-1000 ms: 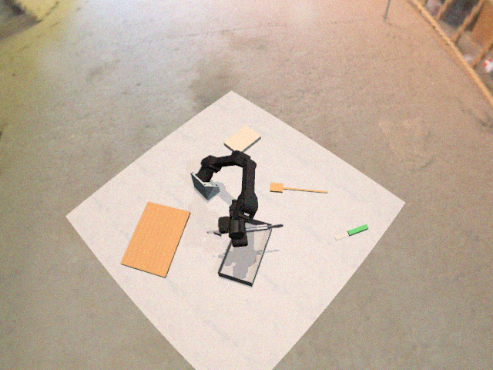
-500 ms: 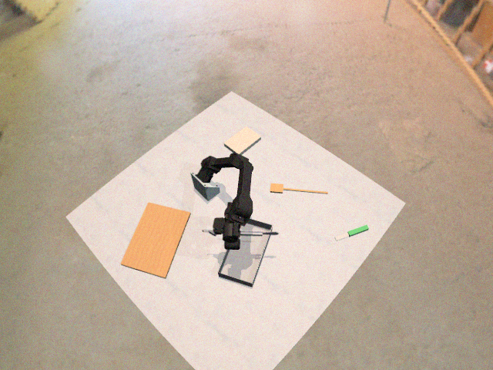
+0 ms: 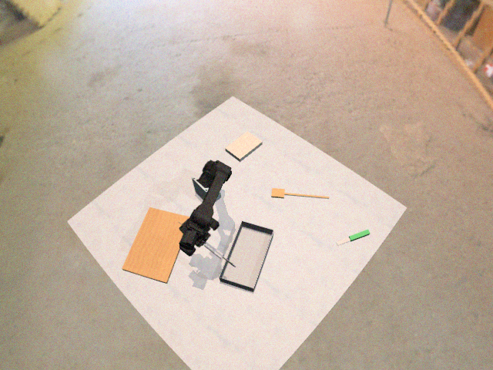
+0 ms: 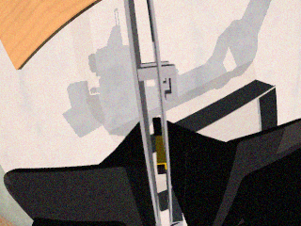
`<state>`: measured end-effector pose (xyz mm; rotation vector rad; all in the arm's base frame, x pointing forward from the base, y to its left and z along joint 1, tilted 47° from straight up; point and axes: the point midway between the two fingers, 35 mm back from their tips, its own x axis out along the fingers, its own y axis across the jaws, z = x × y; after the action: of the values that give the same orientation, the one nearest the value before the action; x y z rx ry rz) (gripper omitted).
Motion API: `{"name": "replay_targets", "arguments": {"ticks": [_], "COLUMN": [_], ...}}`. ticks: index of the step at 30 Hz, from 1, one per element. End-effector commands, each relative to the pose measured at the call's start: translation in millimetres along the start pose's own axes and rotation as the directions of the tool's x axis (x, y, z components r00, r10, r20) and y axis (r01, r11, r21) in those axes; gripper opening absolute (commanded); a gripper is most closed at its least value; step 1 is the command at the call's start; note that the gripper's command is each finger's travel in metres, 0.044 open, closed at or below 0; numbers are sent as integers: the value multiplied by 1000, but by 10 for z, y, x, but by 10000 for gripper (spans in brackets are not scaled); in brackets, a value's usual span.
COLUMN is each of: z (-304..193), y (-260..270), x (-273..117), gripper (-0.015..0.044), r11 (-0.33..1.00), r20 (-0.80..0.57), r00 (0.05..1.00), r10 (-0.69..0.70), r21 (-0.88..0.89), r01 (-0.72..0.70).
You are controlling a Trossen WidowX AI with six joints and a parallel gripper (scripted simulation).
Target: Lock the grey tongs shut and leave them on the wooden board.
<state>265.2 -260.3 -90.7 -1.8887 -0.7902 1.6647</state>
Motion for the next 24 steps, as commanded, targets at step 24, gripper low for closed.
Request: {"name": "replay_targets", "arguments": {"ticks": [24], "z": [1454], "y": [573], "x": [-44], "gripper": [-150], "r11": [717], "r20": [1], "r00": [1000], "r10": [12], "r21": [697], "r01": [-9]}}
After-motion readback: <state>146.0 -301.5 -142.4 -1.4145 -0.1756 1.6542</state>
